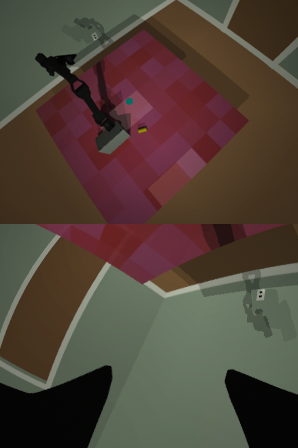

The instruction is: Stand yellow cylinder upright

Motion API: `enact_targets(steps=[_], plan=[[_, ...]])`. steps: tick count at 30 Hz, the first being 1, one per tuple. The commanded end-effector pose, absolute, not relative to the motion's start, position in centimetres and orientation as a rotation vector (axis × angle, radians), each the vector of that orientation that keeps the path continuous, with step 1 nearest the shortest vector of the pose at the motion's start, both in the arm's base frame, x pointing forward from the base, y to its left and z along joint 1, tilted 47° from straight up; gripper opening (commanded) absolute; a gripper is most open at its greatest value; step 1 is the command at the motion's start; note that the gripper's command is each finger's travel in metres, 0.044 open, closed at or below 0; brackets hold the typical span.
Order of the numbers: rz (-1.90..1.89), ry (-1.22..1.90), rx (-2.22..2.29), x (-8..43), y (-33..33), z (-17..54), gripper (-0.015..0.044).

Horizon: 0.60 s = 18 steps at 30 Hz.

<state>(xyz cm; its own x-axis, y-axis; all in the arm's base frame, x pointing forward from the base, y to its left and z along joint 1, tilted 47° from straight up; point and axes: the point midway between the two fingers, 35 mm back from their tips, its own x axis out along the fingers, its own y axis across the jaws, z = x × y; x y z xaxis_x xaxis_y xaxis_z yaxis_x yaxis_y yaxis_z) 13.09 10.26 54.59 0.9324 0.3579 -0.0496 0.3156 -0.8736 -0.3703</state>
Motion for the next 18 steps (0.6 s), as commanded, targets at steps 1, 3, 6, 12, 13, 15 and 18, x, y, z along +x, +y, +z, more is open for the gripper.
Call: enact_targets(steps=[1,3,6,12,13,15,18], plan=[[0.167,-0.488,-2.729,13.1,10.4,54.5,0.0374],[0.191,-0.457,-2.734,13.3,11.7,53.8,0.0321],[0.261,-0.374,-2.741,14.4,14.4,51.8,0.0309],[0.448,-0.156,-2.711,18.7,18.4,46.3,0.0309],[0.483,-0.113,-2.698,19.7,18.8,45.2,0.0309],[0.549,-0.012,-2.665,21.7,19.2,43.0,0.0309],[0.641,0.160,-2.592,25.1,19.1,39.4,0.0309]])
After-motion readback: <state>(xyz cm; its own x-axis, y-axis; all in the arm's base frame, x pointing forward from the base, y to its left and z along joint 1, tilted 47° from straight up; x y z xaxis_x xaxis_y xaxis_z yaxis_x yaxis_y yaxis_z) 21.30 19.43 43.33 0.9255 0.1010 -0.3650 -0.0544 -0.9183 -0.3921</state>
